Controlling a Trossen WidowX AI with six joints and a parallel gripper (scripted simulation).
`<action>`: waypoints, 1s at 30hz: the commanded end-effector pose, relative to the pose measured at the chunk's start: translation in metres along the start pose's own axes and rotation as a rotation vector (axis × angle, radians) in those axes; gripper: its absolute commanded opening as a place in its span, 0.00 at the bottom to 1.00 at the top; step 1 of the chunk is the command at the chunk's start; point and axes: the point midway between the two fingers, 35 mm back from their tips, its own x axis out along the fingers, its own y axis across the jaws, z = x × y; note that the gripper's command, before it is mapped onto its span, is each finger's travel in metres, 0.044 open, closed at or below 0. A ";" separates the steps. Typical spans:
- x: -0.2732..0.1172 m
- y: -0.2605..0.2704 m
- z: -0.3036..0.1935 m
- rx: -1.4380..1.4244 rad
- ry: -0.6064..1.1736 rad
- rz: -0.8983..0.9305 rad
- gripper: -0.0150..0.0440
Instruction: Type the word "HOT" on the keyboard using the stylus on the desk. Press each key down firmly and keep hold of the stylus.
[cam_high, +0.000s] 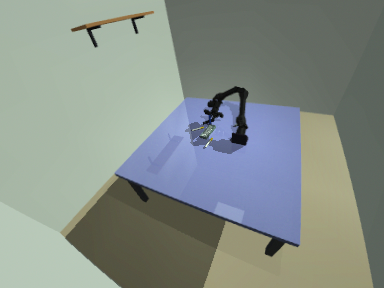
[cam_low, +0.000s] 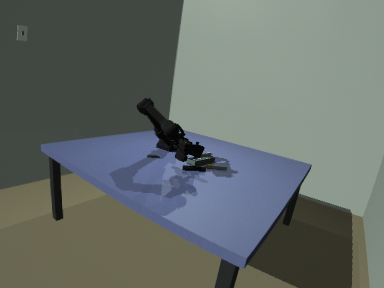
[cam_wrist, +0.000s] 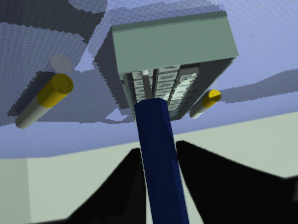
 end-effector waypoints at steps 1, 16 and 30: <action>-0.001 0.000 -0.003 -0.004 0.004 0.001 0.39; -0.019 0.000 -0.034 -0.004 0.006 0.001 0.39; 0.016 -0.005 -0.051 -0.004 0.004 -0.005 0.25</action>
